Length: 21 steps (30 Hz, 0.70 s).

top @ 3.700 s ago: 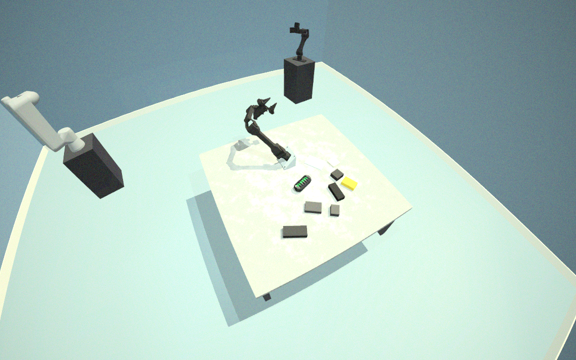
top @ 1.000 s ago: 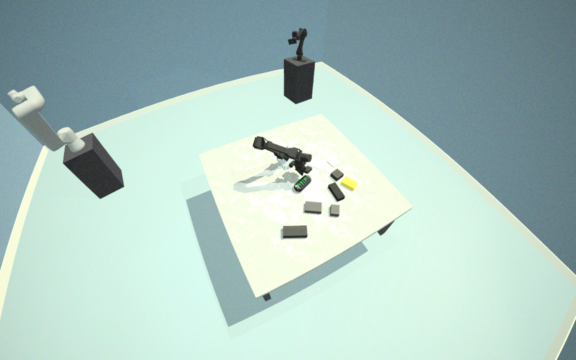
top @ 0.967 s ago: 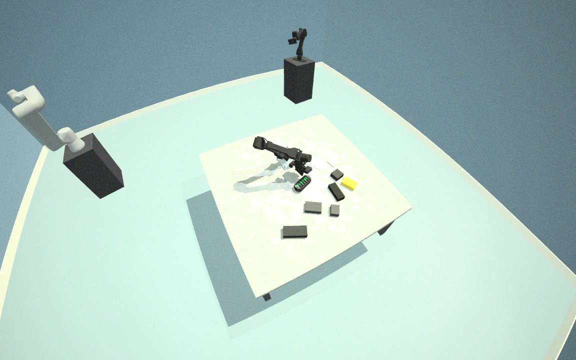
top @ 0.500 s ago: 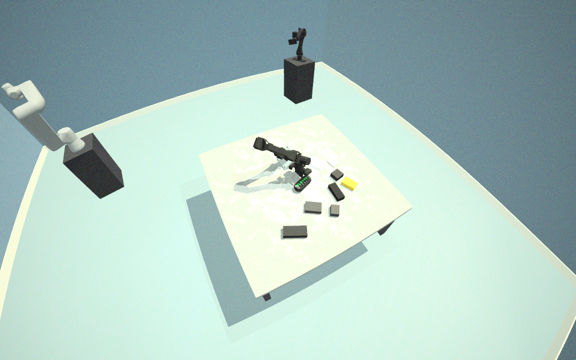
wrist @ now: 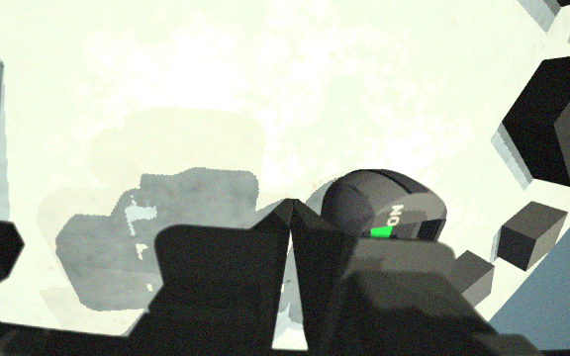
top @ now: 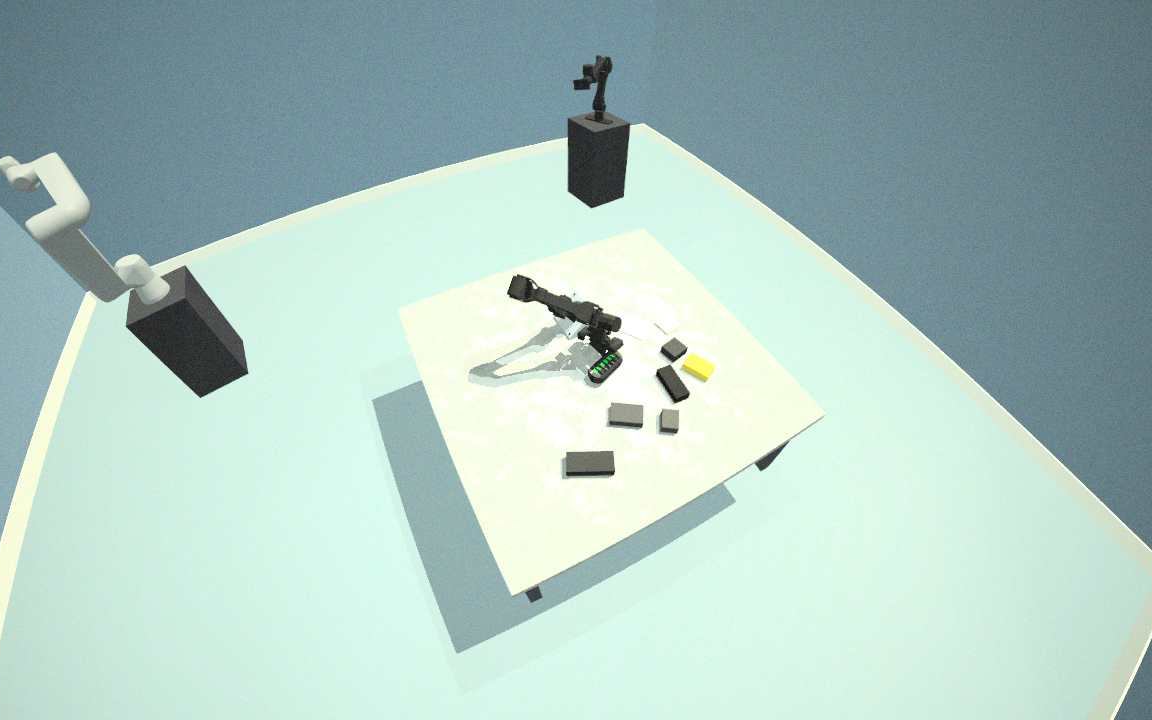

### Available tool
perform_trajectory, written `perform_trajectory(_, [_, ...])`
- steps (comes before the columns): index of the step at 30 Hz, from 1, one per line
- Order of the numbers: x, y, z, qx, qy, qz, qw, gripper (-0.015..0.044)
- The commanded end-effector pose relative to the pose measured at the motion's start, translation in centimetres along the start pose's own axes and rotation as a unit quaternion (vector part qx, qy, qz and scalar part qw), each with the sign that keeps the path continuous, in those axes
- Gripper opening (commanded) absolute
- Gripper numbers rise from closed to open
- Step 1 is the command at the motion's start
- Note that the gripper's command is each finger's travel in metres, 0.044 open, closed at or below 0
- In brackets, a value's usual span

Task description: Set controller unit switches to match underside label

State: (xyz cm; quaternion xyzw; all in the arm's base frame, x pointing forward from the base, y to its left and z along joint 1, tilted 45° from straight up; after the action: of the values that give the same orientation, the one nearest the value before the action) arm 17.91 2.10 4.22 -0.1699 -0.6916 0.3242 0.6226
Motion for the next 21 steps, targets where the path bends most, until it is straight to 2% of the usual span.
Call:
perform_trajectory(1, [-0.03, -0.03, -0.24, 0.0, -0.002, 0.002, 1.0, 0.0])
perform_trajectory(21, [-0.26, 0.01, -0.98, 0.0, -0.002, 0.002, 1.0, 0.0])
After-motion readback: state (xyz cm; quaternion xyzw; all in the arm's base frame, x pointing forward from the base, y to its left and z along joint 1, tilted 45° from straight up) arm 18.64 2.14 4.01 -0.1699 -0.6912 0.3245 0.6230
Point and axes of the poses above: the point midway between the two fingers, 35 mm back from their tips, its own x axis back along the fingers, its own z axis across the jaws, y = z × x, the point moved 10 cm from there along x, back along the fingers, and after that the axes turned 3 degrees about -x, right-handed, at the moved point
